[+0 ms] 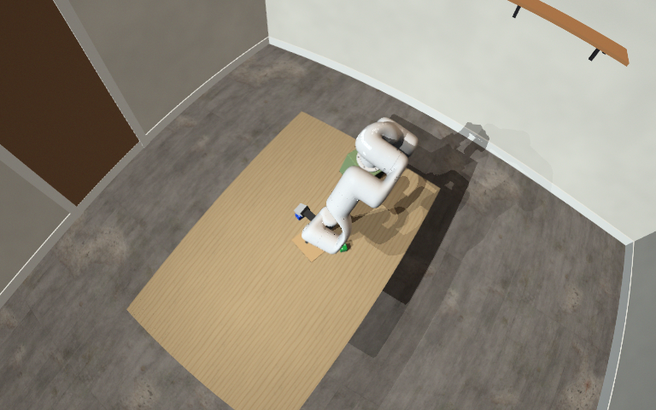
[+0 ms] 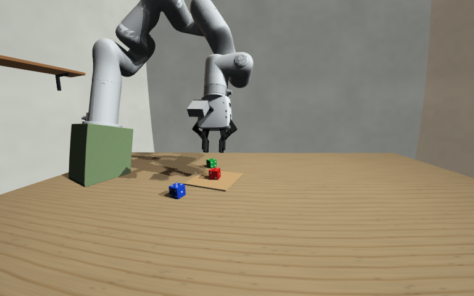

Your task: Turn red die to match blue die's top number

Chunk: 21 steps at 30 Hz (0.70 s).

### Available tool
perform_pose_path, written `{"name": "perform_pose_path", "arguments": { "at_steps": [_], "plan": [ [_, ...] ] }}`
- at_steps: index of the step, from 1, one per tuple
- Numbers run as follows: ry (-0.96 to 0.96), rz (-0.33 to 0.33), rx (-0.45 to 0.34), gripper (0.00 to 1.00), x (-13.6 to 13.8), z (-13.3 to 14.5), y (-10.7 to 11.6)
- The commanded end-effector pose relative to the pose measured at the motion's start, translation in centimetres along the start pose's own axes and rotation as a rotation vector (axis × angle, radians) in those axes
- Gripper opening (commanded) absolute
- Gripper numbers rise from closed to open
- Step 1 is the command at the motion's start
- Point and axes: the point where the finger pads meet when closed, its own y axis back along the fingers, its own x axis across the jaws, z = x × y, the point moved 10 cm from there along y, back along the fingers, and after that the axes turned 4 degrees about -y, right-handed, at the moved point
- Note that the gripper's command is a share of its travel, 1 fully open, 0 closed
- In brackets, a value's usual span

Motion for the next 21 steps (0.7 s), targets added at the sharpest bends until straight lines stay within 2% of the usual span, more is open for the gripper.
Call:
{"name": "perform_pose_path", "arguments": {
  "at_steps": [1,7,12,21],
  "plan": [
    [0.0,0.004,0.021,0.47,0.0,0.3,0.0],
    [0.001,0.016,0.116,0.47,0.3,1.3,-0.3],
    [0.0,-0.001,0.21,0.47,0.3,2.4,-0.3],
    [-0.001,-0.022,0.26,0.47,0.1,3.1,-0.3]
  ]
}}
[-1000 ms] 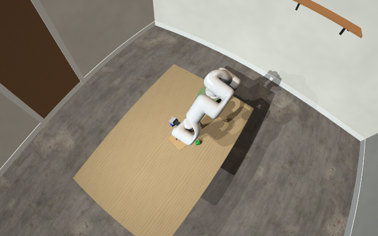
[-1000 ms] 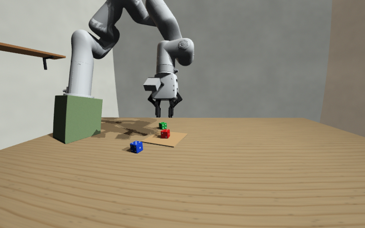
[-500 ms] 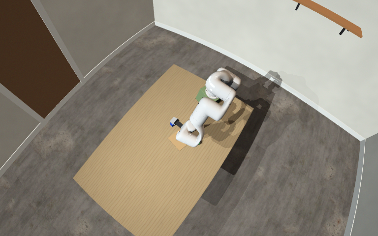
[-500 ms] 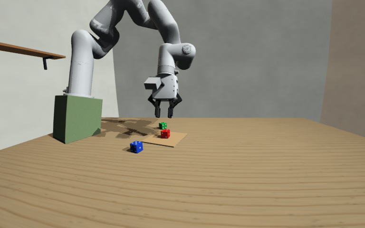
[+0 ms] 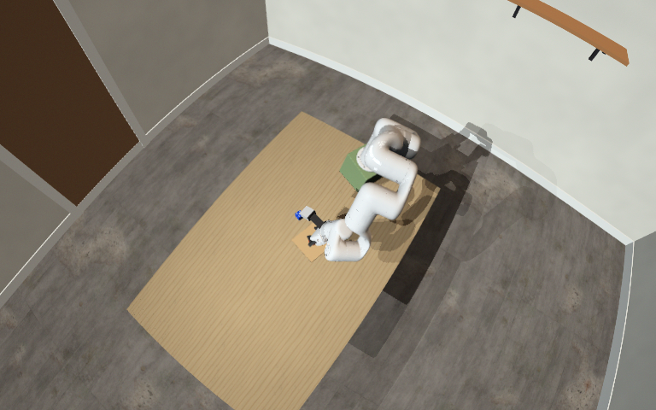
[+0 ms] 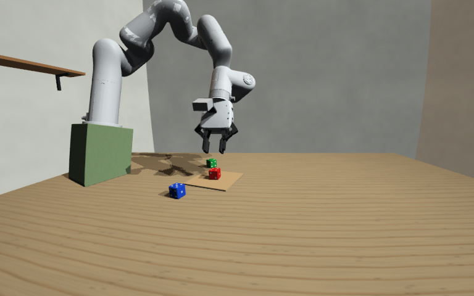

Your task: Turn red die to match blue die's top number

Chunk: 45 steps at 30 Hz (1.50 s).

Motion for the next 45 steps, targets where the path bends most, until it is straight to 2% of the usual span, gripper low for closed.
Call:
{"name": "perform_pose_path", "arguments": {
  "at_steps": [1,4,8,10,13,16,45],
  "plan": [
    [-0.006,-0.014,0.032,0.47,0.0,0.3,0.1],
    [-0.006,-0.011,0.046,0.47,0.0,0.5,0.1],
    [-0.004,-0.004,0.144,0.47,0.1,1.6,-0.2],
    [-0.004,-0.004,0.144,0.47,0.1,1.6,-0.2],
    [-0.005,-0.016,0.237,0.47,0.1,2.7,-0.3],
    [-0.008,-0.029,0.288,0.47,0.2,3.3,-0.4],
    [-0.008,-0.031,0.293,0.47,0.2,3.6,-0.8]
  ]
}}
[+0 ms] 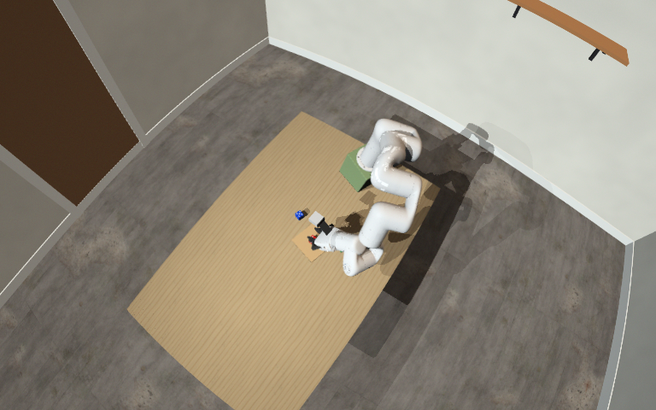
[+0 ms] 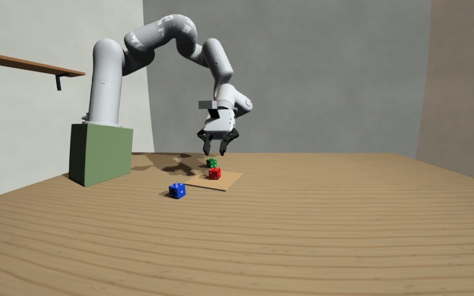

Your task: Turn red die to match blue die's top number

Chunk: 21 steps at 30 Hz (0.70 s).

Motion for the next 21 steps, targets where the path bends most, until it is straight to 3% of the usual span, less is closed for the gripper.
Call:
{"name": "perform_pose_path", "arguments": {
  "at_steps": [1,21],
  "plan": [
    [-0.002,-0.002,-0.001,0.47,-0.1,0.1,-0.1],
    [-0.002,-0.002,-0.001,0.47,0.1,2.3,-2.2]
  ]
}}
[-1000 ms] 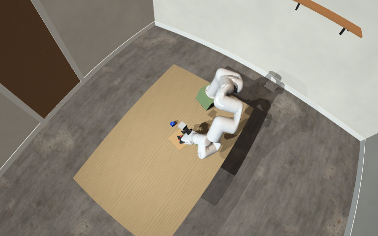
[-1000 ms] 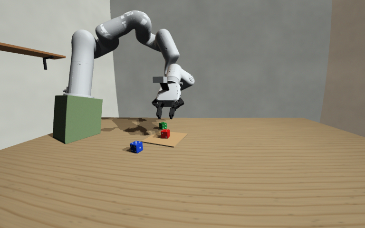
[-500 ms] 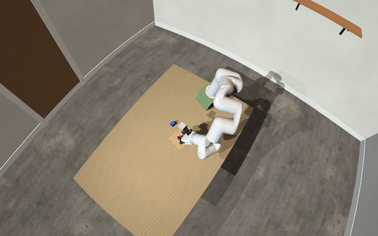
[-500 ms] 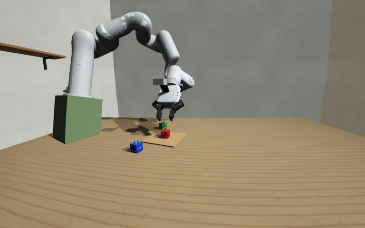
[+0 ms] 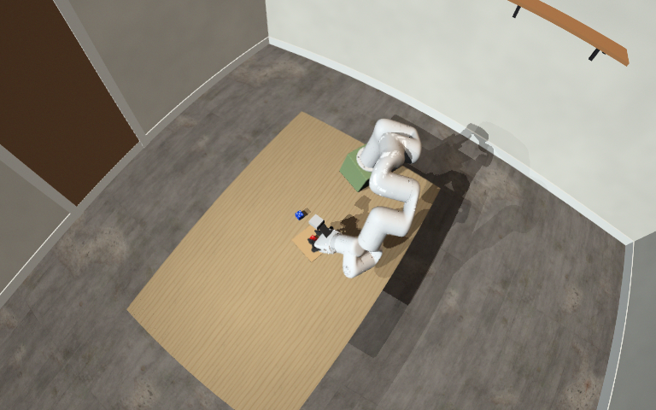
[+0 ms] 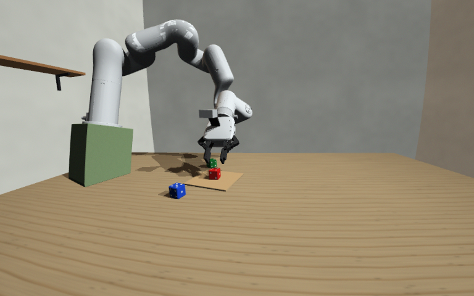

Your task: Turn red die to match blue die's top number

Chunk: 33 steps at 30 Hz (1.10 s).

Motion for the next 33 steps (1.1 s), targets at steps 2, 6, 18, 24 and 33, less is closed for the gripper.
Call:
{"name": "perform_pose_path", "arguments": {
  "at_steps": [2,6,18,24,33],
  "plan": [
    [-0.002,-0.001,0.0,0.47,0.0,0.7,-0.7],
    [-0.002,-0.001,0.0,0.47,0.0,1.3,-1.2],
    [-0.002,-0.001,0.0,0.47,0.1,2.3,-2.3],
    [-0.002,-0.001,0.0,0.47,0.1,2.7,-2.6],
    [-0.002,-0.001,0.0,0.47,0.1,2.8,-2.8]
  ]
}}
